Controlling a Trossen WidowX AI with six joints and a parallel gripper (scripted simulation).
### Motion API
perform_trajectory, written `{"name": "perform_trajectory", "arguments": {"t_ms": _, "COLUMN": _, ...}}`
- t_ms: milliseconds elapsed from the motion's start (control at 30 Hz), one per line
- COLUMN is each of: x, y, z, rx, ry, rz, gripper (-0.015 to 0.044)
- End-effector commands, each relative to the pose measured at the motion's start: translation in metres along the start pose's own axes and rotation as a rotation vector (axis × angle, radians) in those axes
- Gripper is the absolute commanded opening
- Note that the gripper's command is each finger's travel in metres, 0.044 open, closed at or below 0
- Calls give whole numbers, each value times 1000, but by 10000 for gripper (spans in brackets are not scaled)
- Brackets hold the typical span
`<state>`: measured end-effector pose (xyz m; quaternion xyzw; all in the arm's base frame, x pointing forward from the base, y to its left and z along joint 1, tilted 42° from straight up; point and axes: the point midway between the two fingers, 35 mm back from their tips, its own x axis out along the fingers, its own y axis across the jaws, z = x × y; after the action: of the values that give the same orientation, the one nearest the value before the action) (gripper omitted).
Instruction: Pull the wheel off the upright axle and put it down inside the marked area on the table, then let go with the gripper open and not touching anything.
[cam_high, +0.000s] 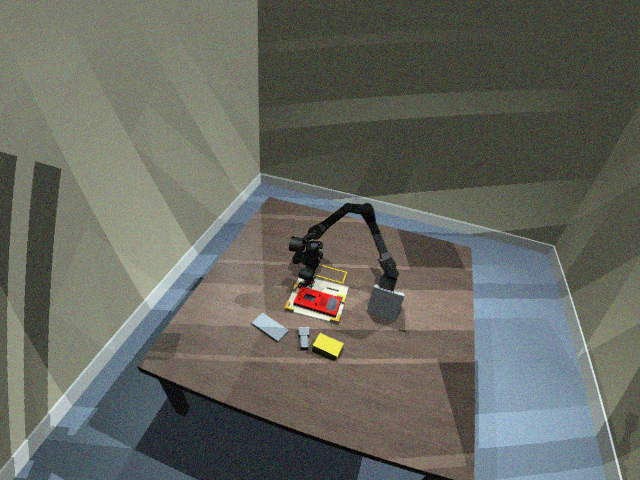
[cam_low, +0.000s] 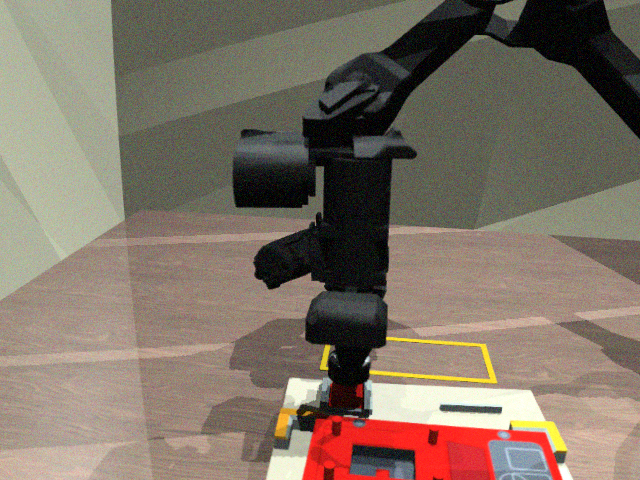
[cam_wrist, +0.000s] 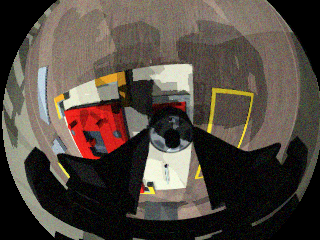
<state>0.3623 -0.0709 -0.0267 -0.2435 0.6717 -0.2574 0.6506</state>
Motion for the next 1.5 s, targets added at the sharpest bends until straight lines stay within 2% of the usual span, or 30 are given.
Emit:
{"name": "perform_trajectory", "arguments": {"t_ms": 0, "x": -4, "y": 1, "z": 0, "rx": -2, "ry": -2, "rz": 1, "gripper": 0}}
{"name": "perform_trajectory", "arguments": {"t_ms": 1467, "x": -19, "y": 1, "z": 0, "rx": -3, "ry": -6, "rz": 0, "gripper": 0}}
